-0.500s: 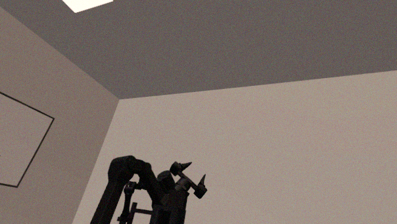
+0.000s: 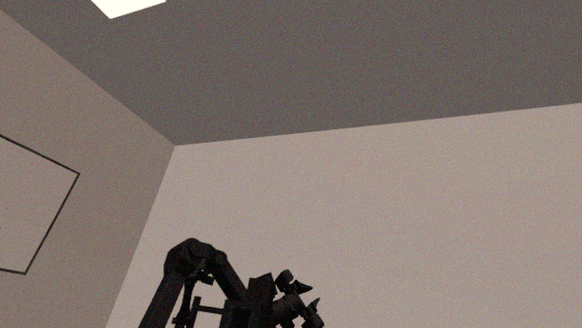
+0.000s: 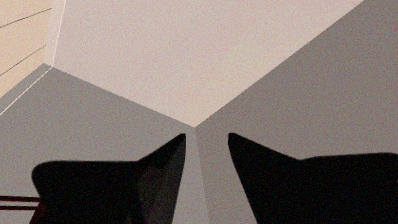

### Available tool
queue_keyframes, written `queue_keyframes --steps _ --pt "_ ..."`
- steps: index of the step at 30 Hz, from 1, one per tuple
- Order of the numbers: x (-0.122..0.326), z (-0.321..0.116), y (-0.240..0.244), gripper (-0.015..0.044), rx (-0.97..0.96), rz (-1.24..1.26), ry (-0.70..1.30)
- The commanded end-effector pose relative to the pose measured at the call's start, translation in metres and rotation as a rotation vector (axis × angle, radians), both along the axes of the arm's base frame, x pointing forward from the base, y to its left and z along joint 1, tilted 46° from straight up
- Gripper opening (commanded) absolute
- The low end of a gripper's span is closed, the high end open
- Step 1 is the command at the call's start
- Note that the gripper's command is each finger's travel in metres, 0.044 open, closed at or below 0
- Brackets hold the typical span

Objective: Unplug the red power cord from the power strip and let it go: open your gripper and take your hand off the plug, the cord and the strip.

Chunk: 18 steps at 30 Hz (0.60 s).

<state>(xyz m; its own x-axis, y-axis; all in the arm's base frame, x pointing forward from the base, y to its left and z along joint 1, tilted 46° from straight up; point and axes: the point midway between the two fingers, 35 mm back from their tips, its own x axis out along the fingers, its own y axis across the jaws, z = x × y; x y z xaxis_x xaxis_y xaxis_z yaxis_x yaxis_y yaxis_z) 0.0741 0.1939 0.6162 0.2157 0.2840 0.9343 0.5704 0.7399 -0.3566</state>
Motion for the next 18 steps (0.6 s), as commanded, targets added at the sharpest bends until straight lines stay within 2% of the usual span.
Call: queue_keyframes --steps 1,5,15,18 --pt "0.033 -0.018 0.038 0.016 -0.134 0.033 0.066" --pt "0.074 -0.043 0.069 0.016 -0.257 0.065 0.173" --pt "0.152 -0.096 0.094 0.016 -0.433 0.036 0.379" --pt "0.188 -0.125 0.1 0.016 -0.491 0.056 0.515"
